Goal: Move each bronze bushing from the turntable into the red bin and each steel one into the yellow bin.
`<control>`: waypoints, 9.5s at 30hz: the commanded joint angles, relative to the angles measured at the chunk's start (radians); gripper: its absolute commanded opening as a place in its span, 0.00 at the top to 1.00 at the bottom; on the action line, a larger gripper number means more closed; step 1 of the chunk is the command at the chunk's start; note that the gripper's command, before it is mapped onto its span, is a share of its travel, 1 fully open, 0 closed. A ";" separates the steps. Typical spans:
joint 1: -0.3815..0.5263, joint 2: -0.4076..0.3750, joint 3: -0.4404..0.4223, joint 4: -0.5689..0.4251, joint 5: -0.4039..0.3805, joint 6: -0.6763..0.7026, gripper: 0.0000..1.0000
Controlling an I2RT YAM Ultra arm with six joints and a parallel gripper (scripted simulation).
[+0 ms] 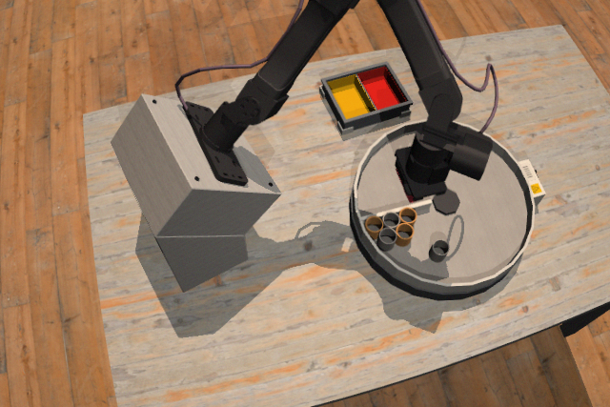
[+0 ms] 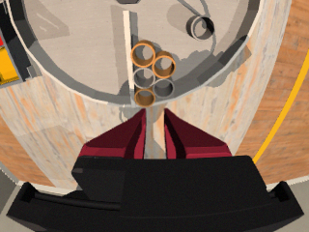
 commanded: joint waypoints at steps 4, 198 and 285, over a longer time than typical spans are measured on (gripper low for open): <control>-0.016 -0.028 -0.002 0.006 -0.015 0.004 0.83; 0.060 0.237 -0.160 0.464 0.024 0.085 0.86; 0.055 0.244 -0.138 0.455 0.016 0.080 0.86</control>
